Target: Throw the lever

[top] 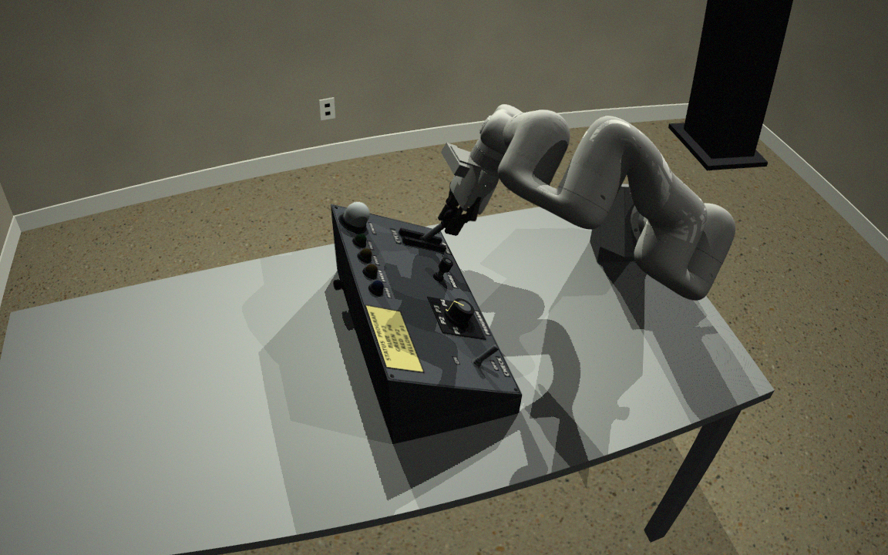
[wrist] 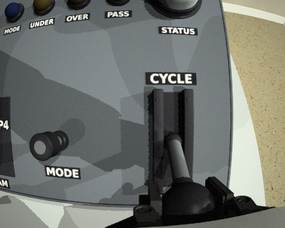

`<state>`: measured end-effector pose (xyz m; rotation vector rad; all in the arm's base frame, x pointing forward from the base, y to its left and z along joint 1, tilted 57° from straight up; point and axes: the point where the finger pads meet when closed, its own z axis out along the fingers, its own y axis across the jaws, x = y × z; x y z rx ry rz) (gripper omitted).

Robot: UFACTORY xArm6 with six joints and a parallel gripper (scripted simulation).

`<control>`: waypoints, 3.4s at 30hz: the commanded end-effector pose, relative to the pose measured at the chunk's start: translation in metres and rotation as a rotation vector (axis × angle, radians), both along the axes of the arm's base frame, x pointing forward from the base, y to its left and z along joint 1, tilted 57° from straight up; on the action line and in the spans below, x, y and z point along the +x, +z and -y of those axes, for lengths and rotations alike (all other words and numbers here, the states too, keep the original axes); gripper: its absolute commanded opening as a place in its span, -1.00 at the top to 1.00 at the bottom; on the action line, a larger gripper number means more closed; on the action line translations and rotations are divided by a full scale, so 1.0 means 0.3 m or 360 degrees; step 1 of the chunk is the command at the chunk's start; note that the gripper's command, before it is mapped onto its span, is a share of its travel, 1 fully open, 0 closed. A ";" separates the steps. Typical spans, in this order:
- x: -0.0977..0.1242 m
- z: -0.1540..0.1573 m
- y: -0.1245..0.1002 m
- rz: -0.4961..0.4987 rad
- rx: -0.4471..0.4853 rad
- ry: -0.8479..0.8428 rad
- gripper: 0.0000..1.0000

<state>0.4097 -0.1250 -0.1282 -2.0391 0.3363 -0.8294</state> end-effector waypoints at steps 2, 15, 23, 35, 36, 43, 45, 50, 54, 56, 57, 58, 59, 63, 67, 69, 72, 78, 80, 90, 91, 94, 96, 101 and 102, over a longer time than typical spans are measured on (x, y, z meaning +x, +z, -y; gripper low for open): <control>0.002 0.005 0.002 0.0003 -0.0003 -0.0002 1.00; 0.002 0.005 0.002 0.0003 -0.0003 -0.0002 1.00; 0.004 0.008 0.004 0.0003 -0.0003 -0.0002 1.00; 0.009 0.018 0.011 0.0003 -0.0003 -0.0002 1.00; 0.010 0.019 0.013 0.0003 -0.0003 -0.0002 1.00; 0.018 0.033 0.023 0.0003 -0.0003 -0.0002 1.00; 0.021 0.037 0.026 0.0003 -0.0003 -0.0002 1.00; 0.026 0.044 0.031 0.0003 -0.0003 -0.0002 1.00; 0.034 0.054 0.039 0.0003 -0.0003 -0.0002 1.00; 0.039 0.059 0.043 0.0003 -0.0003 -0.0002 1.00; 0.041 0.062 0.045 0.0003 -0.0003 -0.0002 1.00; 0.044 0.064 0.047 0.0003 -0.0003 -0.0002 1.00; 0.046 0.067 0.049 0.0003 -0.0003 -0.0002 1.00; 0.058 0.077 0.058 0.0003 -0.0003 -0.0002 1.00; 0.064 0.082 0.062 0.0003 -0.0003 -0.0002 1.00; 0.070 0.087 0.066 0.0003 -0.0003 -0.0002 1.00; 0.081 0.094 0.072 0.0003 -0.0003 -0.0002 1.00; 0.102 0.107 0.082 0.0003 -0.0003 -0.0002 1.00; 0.109 0.110 0.086 0.0003 -0.0003 -0.0002 1.00; 0.138 0.122 0.096 0.0003 -0.0004 -0.0002 1.00; 0.141 0.123 0.098 0.0003 -0.0004 -0.0002 1.00; 0.151 0.126 0.101 0.0003 -0.0003 -0.0002 1.00; 0.156 0.128 0.103 0.0003 -0.0003 -0.0002 1.00; 0.164 0.130 0.104 0.0003 -0.0004 -0.0002 1.00; 0.166 0.130 0.105 0.0003 -0.0004 -0.0002 1.00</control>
